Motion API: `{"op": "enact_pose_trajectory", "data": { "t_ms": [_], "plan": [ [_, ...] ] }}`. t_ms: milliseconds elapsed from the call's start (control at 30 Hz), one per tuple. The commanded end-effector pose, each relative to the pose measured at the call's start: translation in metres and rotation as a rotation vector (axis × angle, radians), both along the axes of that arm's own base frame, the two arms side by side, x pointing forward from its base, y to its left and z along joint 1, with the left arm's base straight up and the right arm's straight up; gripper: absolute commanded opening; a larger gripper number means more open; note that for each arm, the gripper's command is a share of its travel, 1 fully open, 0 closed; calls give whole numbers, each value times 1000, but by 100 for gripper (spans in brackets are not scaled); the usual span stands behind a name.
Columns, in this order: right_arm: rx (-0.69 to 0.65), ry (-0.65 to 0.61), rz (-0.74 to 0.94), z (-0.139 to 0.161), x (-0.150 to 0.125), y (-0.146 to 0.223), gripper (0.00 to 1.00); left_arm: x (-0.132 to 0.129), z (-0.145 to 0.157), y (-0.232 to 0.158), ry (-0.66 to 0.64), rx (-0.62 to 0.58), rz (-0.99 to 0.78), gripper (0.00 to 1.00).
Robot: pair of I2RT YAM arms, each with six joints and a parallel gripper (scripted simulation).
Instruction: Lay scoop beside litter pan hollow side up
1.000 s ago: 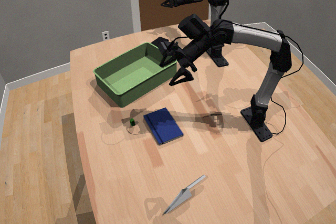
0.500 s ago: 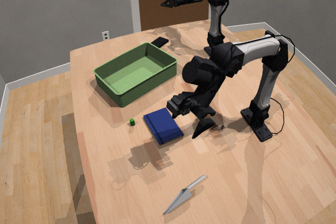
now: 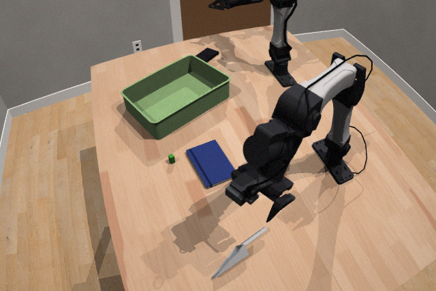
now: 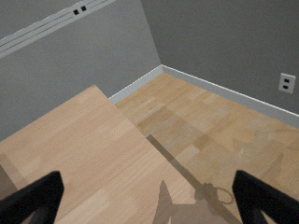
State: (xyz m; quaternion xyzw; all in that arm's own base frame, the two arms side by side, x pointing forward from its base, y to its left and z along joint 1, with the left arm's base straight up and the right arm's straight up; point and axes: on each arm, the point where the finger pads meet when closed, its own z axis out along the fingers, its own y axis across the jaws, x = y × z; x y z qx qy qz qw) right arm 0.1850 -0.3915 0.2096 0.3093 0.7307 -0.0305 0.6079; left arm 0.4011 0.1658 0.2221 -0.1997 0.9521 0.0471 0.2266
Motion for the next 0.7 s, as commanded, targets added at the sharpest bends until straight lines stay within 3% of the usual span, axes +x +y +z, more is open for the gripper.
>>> {"op": "enact_pose_trajectory", "data": {
  "t_ms": [0, 133, 567, 667],
  "plan": [
    [-26, -3, 2, 8, 0, -1, 100, -2, -3, 5, 37, -13, -13, 100],
    [-26, -3, 2, 8, 0, -1, 100, 0, 9, 5, -1, 3, -13, 100],
    [-26, -3, 2, 8, 0, -1, 100, -2, 4, 4, 13, -3, -13, 100],
    [-26, -3, 2, 8, 0, -1, 100, 5, 0, 2, -16, -30, -47, 66]
  ]
}}
